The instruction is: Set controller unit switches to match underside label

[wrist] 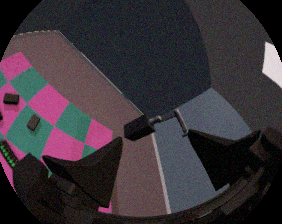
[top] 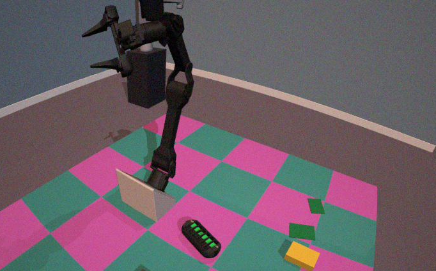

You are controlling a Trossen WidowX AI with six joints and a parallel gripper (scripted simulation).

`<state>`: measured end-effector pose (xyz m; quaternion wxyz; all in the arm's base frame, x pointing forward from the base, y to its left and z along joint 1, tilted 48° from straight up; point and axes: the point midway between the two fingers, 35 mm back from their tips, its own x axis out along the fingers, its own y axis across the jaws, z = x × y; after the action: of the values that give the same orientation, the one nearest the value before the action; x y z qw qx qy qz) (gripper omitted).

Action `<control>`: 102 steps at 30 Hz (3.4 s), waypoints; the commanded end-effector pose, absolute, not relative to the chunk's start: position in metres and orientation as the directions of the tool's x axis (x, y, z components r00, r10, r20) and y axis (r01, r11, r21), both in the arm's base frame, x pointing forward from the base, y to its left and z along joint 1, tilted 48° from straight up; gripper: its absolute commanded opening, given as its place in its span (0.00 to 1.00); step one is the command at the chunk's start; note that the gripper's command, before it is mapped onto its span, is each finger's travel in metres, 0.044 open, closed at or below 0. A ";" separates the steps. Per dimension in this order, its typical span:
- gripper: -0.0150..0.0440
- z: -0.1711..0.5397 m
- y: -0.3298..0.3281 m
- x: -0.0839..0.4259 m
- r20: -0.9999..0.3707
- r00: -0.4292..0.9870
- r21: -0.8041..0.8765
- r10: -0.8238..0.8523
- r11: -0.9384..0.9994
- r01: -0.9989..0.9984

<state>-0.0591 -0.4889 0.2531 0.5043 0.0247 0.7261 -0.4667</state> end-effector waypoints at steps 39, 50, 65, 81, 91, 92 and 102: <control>0.25 -0.071 -0.139 0.181 -0.561 0.130 0.802 0.817 0.498 0.331; 0.25 -0.069 -0.100 0.180 -0.455 0.147 0.852 0.878 0.381 0.359; 0.25 -0.086 -0.083 0.182 -0.454 0.145 0.853 0.879 0.381 0.357; 0.25 -0.102 -0.064 0.183 -0.451 0.143 0.855 0.881 0.380 0.354; 0.25 -0.102 -0.061 0.184 -0.451 0.143 0.855 0.881 0.380 0.354; 0.25 -0.102 -0.061 0.184 -0.451 0.143 0.855 0.881 0.380 0.354; 0.25 -0.100 -0.059 0.185 -0.450 0.143 0.855 0.881 0.379 0.354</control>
<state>0.1853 -0.0607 -0.1010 0.5638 0.5019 0.6120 0.2359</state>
